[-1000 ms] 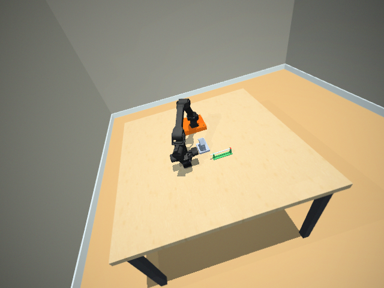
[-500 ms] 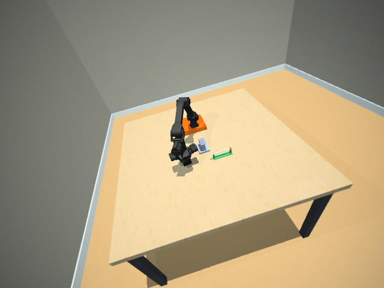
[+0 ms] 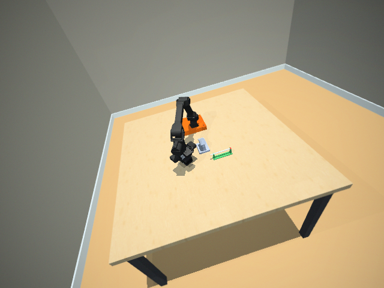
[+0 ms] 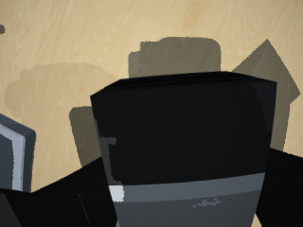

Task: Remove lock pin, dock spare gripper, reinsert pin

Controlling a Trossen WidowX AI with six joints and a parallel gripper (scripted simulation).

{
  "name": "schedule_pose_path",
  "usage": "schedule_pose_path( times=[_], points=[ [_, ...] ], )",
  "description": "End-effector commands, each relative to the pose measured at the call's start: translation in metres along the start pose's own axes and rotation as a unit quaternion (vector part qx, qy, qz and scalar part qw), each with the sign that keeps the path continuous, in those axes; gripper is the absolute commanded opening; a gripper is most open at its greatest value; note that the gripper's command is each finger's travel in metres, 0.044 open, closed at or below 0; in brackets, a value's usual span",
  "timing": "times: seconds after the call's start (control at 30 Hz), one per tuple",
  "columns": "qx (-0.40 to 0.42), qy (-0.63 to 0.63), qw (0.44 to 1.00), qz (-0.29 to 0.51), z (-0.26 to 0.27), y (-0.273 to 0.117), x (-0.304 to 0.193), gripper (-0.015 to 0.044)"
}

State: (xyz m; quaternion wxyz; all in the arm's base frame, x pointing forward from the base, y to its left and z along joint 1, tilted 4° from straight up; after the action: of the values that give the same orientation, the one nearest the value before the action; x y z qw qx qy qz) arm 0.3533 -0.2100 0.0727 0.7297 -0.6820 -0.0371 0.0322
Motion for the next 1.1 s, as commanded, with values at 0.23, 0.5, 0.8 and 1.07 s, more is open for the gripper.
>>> schedule_pose_path(
  times=[0.23,0.5,0.8,1.07],
  points=[
    [-0.003,-0.133,0.991,-0.002,0.0006,-0.0031,-0.0026,0.0],
    [-0.003,-0.23,0.973,-0.002,0.0012,-0.0036,-0.0046,0.0],
    [-0.004,-0.336,0.942,-0.002,0.002,-0.0041,-0.0069,0.0],
    [-0.004,-0.427,0.904,-0.001,0.0026,-0.0046,-0.0089,0.0]
  ],
)
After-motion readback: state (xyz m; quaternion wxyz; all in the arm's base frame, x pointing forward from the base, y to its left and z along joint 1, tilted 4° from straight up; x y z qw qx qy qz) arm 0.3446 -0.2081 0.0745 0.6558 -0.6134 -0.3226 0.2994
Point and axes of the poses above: the point midway between the two fingers, 35 mm back from their tips, its own y axis out along the fingers, its own z axis across the jaws, x = y × z, the point moved 4 cm from there along -y, back along the fingers, and after that the axes turned 14 degrees about y, right-handed, at the moved point
